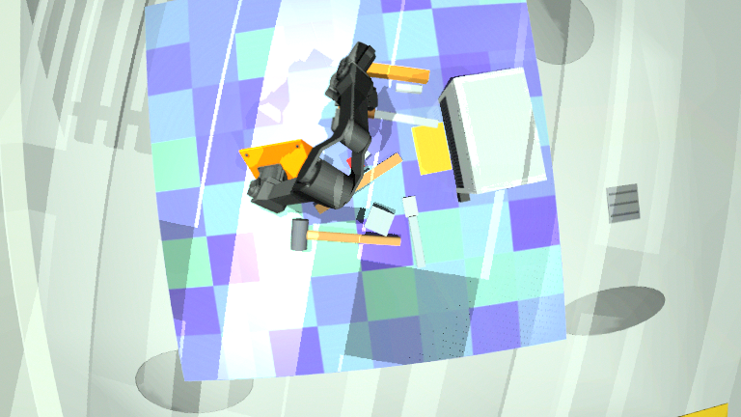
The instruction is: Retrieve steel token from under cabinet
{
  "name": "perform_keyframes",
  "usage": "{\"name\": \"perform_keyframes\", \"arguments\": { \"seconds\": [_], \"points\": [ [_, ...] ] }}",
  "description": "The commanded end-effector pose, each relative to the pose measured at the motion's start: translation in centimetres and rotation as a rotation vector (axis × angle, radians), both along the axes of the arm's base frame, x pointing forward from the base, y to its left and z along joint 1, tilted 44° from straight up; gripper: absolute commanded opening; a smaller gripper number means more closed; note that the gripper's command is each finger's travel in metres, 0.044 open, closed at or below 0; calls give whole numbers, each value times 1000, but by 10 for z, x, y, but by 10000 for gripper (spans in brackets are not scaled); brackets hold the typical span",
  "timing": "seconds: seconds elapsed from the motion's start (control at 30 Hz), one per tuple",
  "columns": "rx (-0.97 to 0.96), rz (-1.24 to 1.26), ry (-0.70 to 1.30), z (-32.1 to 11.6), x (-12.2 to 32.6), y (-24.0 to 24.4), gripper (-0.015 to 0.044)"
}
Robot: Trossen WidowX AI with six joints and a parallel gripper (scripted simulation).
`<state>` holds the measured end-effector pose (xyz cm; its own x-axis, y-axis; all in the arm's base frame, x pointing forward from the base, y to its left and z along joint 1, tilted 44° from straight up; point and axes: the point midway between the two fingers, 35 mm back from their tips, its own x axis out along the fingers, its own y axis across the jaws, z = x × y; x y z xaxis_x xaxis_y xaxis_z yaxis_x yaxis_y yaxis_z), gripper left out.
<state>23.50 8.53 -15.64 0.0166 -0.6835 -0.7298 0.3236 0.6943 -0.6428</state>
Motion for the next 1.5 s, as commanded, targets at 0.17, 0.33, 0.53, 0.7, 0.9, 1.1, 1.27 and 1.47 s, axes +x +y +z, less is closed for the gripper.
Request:
{"name": "perform_keyframes", "arguments": {
  "seconds": [0.17, 0.33, 0.53, 0.7, 0.9, 1.1, 1.27, 1.47],
  "points": [
    [-4, 25, 23, 7, -3, -5, 0],
    [-5, 36, 34, 10, -4, -9, 0],
    [-6, 47, 44, 14, -6, -12, 0],
    [-7, 54, 51, 18, -7, -16, 0],
    [-8, 63, 60, 22, -9, -19, 0],
    [-9, 72, 68, 26, -11, -23, 0],
    [-11, 67, 74, 24, -12, -23, 105],
    [-11, 67, 74, 24, -12, -23, 200]
  ]
}}
